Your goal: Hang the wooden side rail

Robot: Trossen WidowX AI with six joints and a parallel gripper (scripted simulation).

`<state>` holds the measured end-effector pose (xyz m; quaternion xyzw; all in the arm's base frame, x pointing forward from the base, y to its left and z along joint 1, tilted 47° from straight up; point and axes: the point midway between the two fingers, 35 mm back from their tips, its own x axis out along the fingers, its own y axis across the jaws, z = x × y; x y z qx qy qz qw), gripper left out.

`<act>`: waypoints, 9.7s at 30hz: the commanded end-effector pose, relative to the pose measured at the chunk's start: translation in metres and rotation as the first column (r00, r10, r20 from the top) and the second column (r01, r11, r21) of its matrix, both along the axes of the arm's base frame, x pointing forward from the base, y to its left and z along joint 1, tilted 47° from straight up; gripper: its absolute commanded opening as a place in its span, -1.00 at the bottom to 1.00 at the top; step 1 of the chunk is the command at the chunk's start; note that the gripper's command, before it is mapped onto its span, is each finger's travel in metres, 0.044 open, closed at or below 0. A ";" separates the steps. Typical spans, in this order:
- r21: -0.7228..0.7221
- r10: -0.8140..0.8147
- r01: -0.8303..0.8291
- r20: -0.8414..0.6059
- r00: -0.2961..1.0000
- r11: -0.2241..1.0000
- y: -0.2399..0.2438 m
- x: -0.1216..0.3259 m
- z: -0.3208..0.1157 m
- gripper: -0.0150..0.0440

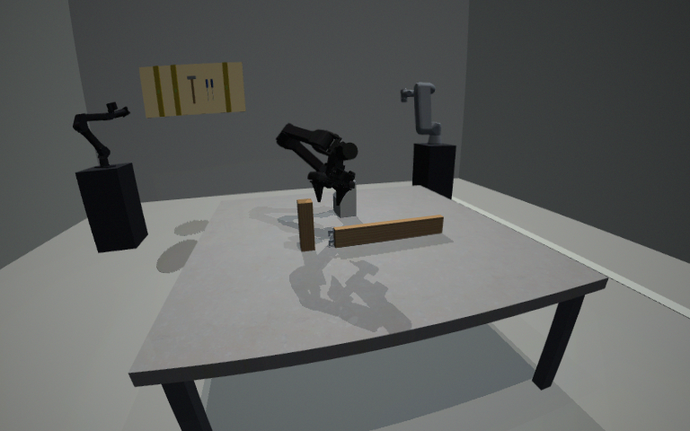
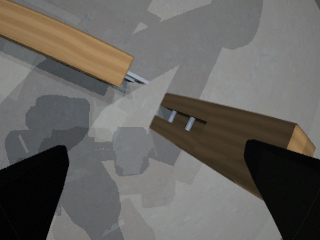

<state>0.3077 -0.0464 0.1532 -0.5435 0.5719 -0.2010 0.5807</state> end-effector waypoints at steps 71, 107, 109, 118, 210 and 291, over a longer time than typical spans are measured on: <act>0.275 0.409 -0.341 -0.806 0.429 0.899 0.025 0.050 -0.094 1.00; 0.274 0.409 -0.341 -0.806 0.429 0.899 -0.017 0.054 -0.134 1.00; 0.274 0.408 -0.341 -0.806 0.429 0.899 -0.019 0.054 -0.136 1.00; 0.273 0.407 -0.341 -0.806 0.429 0.900 -0.030 0.053 -0.145 1.00; 0.272 0.406 -0.340 -0.807 0.429 0.900 -0.036 0.040 -0.150 -0.49; 0.272 0.406 -0.340 -0.807 0.429 0.900 -0.026 0.039 -0.140 -0.49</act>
